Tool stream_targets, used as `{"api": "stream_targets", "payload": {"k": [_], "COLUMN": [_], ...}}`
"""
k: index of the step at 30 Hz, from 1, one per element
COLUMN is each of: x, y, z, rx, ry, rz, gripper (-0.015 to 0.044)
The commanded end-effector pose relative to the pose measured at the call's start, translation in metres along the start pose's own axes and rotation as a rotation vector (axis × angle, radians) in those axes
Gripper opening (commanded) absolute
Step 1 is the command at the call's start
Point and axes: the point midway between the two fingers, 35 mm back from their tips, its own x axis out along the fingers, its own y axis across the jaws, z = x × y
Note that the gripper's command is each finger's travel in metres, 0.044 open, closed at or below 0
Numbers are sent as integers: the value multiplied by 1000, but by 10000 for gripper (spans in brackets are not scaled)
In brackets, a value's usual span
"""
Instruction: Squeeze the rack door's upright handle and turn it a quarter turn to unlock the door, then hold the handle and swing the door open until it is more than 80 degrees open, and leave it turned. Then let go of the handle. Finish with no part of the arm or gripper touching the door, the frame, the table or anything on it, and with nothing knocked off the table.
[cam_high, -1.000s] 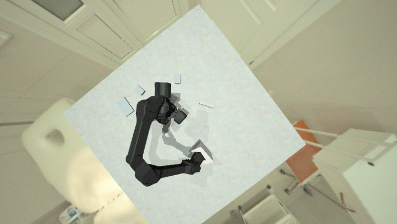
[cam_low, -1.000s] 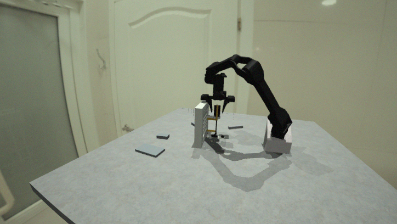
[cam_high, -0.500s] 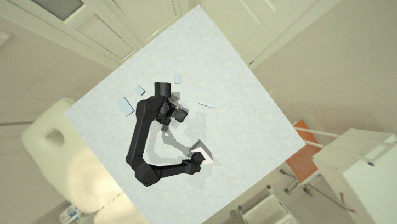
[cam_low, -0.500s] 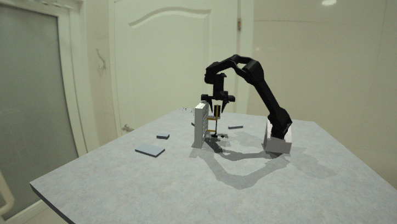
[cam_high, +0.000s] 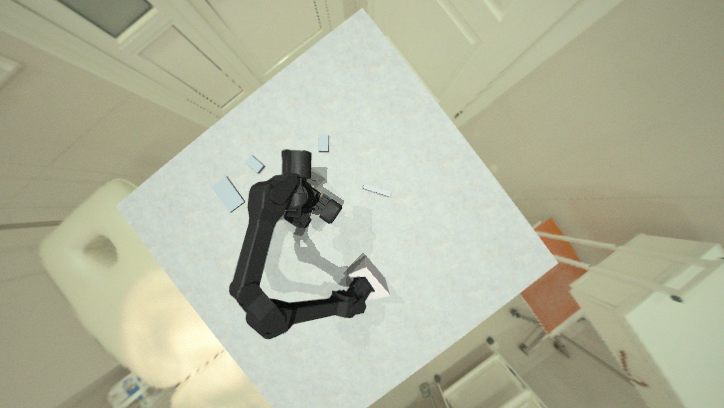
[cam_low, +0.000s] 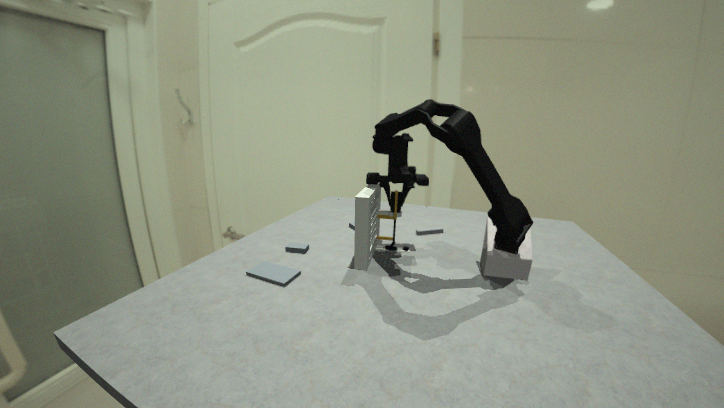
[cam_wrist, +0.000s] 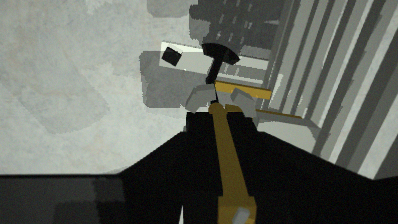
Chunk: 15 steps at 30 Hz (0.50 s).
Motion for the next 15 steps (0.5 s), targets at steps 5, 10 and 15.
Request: {"api": "stream_targets", "payload": {"k": [5,10,15], "x": [0,0,0], "y": [0,0,0], "z": [0,0,0], "rx": [-2,-2,-2], "ry": [-2,-2,-2], "rz": [-1,-1,-1], "gripper": [102,69,35]}}
